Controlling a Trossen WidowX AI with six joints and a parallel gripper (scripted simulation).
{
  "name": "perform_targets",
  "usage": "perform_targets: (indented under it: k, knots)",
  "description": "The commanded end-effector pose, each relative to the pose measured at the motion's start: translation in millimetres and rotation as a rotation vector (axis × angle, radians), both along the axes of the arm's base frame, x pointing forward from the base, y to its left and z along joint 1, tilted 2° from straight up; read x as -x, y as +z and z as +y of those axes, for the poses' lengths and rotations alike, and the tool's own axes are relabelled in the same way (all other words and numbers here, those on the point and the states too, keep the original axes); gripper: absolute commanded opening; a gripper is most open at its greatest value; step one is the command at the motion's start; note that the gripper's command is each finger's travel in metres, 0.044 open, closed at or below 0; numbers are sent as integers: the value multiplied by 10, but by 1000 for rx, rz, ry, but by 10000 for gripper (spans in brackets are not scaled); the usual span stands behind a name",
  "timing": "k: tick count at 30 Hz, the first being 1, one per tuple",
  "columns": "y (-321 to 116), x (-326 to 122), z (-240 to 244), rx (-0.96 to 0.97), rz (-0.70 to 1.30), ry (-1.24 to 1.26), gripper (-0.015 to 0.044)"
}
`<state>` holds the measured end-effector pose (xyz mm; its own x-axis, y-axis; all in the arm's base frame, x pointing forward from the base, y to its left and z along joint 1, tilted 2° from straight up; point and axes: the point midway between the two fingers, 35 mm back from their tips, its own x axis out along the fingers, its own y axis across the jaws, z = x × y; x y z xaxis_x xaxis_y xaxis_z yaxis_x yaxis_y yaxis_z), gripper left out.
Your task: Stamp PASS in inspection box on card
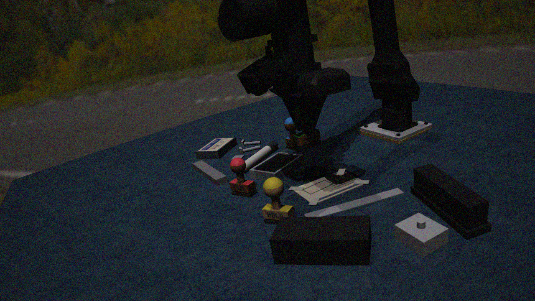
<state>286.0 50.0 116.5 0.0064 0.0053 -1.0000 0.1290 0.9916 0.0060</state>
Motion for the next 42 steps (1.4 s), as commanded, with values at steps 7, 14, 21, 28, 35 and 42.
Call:
perform_targets:
  k: [7, 14, 21, 28, 35, 42]
  knots:
    - [-19, 18, 93, -4, 3, -17, 0]
    - [-65, 13, 95, -3, 2, -17, 0]
    - [-112, 9, 98, -3, 1, -17, 0]
    - [-158, 5, 100, -3, 0, -17, 0]
    - [-205, 2, 102, -3, -1, -17, 0]
    - [-251, 1, 104, -3, -2, -17, 0]
